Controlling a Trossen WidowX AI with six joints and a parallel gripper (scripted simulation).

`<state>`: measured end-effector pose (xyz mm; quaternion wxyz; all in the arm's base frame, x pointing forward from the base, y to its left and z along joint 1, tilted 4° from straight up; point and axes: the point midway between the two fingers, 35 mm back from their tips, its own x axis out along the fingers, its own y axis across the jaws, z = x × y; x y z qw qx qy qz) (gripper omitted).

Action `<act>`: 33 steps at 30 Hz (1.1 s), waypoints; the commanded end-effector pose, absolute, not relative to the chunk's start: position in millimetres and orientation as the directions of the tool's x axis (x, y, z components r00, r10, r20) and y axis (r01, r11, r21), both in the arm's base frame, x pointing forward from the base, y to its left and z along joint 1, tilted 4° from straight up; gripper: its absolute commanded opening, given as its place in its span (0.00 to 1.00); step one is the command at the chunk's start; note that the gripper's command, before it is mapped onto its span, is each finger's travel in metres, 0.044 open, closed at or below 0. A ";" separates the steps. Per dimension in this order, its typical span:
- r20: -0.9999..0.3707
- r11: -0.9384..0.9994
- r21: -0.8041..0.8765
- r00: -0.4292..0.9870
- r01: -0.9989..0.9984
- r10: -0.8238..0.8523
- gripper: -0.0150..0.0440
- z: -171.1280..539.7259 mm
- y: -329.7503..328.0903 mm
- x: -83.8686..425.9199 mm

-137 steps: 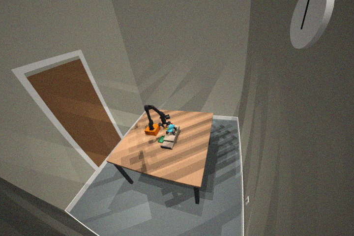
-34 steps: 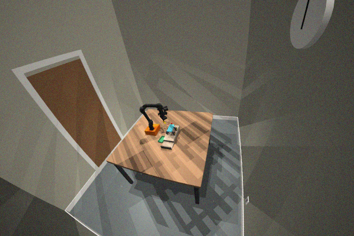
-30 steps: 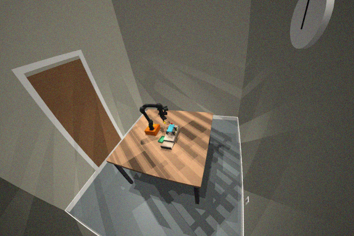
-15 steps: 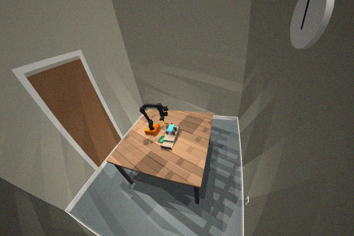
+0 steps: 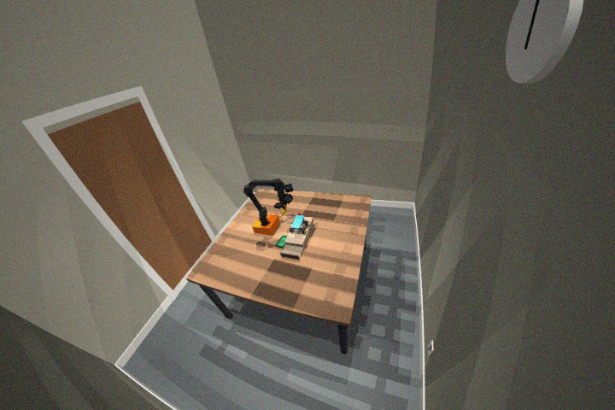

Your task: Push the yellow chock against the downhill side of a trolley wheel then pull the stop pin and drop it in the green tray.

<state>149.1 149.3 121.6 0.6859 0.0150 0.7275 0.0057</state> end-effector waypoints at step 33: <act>-0.998 0.326 -0.045 -0.059 0.944 0.033 0.25 121.6 149.5 148.5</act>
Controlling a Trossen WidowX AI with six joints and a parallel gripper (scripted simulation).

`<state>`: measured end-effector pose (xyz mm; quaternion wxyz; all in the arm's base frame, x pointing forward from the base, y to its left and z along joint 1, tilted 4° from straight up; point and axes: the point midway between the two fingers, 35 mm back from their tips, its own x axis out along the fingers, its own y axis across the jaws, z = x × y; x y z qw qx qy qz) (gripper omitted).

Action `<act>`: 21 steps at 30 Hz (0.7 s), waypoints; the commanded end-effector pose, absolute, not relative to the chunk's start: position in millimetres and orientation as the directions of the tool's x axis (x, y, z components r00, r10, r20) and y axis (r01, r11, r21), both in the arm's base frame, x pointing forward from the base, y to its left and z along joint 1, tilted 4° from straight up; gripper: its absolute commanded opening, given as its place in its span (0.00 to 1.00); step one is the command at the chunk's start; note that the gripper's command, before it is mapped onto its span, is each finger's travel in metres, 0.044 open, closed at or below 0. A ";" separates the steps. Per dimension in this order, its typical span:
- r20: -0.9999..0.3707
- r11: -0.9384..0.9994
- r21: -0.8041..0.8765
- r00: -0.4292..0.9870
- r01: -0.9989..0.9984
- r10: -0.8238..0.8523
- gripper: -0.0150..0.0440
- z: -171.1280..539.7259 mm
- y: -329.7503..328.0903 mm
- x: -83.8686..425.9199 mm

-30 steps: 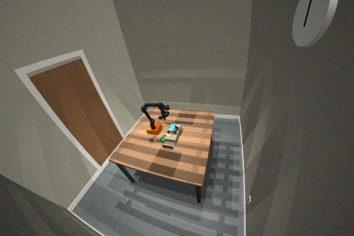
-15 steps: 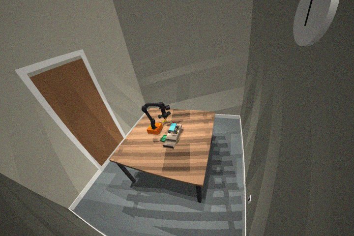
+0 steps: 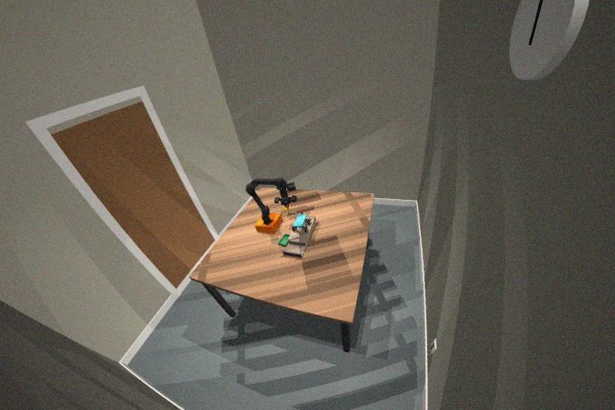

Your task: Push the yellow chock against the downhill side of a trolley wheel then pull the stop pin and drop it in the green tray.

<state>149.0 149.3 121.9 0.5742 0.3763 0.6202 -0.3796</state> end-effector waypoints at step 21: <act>-0.998 0.197 -0.050 -0.057 0.979 0.030 0.25 118.8 124.4 162.9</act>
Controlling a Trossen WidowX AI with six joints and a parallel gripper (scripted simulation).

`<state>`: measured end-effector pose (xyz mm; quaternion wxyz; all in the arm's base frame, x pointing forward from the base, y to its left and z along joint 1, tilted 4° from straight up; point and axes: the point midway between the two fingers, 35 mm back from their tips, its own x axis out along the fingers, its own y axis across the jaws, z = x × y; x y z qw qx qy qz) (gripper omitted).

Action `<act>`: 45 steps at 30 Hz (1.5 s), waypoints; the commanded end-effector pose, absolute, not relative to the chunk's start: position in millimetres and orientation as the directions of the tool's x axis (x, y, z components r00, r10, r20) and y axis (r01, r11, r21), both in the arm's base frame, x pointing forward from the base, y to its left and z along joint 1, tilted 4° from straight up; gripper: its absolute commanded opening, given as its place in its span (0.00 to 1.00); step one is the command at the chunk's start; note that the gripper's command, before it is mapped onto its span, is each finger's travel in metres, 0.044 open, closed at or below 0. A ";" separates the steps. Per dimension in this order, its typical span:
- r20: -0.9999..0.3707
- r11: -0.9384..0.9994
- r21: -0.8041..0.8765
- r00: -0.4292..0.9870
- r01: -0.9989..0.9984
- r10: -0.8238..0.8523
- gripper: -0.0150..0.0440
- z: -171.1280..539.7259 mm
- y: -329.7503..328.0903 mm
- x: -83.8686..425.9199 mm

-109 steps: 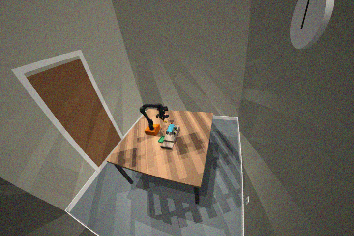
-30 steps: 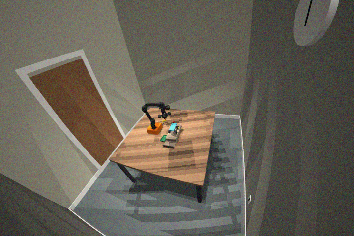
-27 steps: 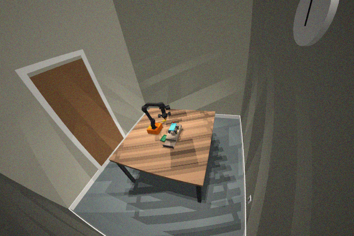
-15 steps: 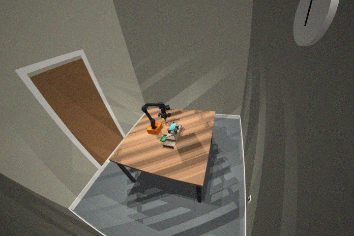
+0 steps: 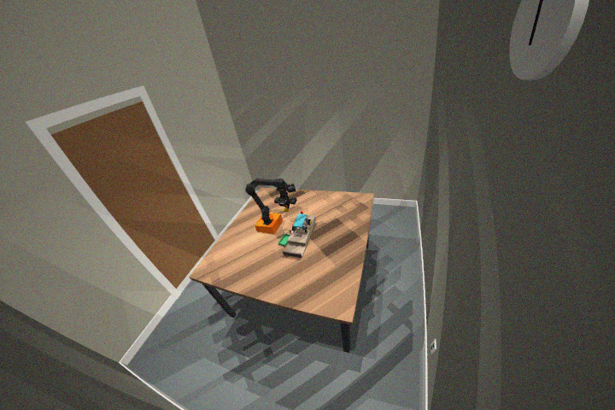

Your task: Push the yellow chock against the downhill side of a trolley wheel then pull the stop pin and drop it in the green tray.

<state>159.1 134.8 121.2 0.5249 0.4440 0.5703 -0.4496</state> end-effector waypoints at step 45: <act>-0.999 0.193 -0.046 -0.050 0.980 0.016 0.25 102.1 -11.5 229.9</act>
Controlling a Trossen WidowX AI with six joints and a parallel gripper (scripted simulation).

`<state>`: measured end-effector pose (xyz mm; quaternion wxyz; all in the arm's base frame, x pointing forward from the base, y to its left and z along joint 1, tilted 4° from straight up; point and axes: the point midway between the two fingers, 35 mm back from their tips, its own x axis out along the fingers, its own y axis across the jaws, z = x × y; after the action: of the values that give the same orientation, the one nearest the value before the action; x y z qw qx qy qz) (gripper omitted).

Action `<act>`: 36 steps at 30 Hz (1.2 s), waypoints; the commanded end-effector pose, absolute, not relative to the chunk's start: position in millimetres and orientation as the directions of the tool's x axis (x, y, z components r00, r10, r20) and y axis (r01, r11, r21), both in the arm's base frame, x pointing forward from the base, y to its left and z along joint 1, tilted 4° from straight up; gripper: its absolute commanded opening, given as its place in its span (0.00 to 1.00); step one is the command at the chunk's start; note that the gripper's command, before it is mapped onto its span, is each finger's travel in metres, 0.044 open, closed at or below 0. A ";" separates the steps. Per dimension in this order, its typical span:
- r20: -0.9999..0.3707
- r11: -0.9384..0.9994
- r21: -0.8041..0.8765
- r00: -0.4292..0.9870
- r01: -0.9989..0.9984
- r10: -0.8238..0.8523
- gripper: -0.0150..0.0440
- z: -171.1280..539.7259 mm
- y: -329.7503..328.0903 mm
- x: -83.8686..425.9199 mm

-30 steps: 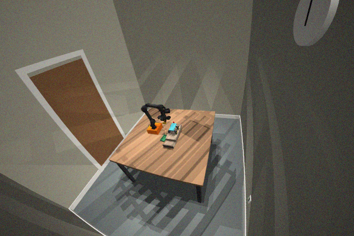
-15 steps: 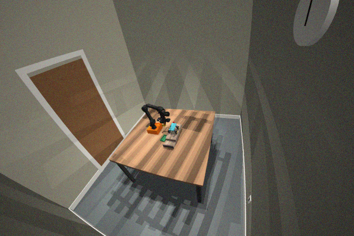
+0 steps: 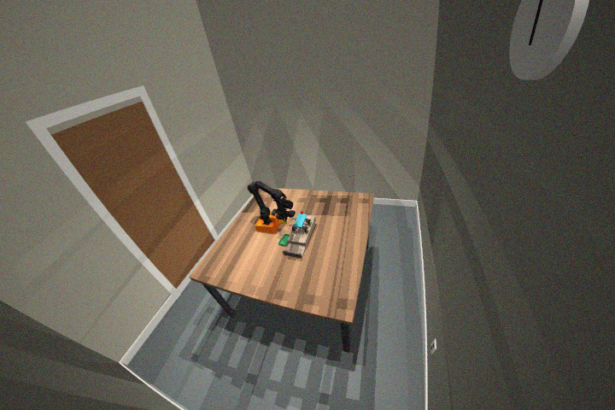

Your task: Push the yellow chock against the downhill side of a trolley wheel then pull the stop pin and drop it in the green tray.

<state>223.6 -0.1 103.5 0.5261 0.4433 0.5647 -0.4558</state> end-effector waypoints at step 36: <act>-0.998 -0.165 -0.066 -0.061 0.984 0.033 0.25 91.0 -93.6 269.1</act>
<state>267.4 -92.7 91.1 0.4658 0.5045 0.5045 -0.5234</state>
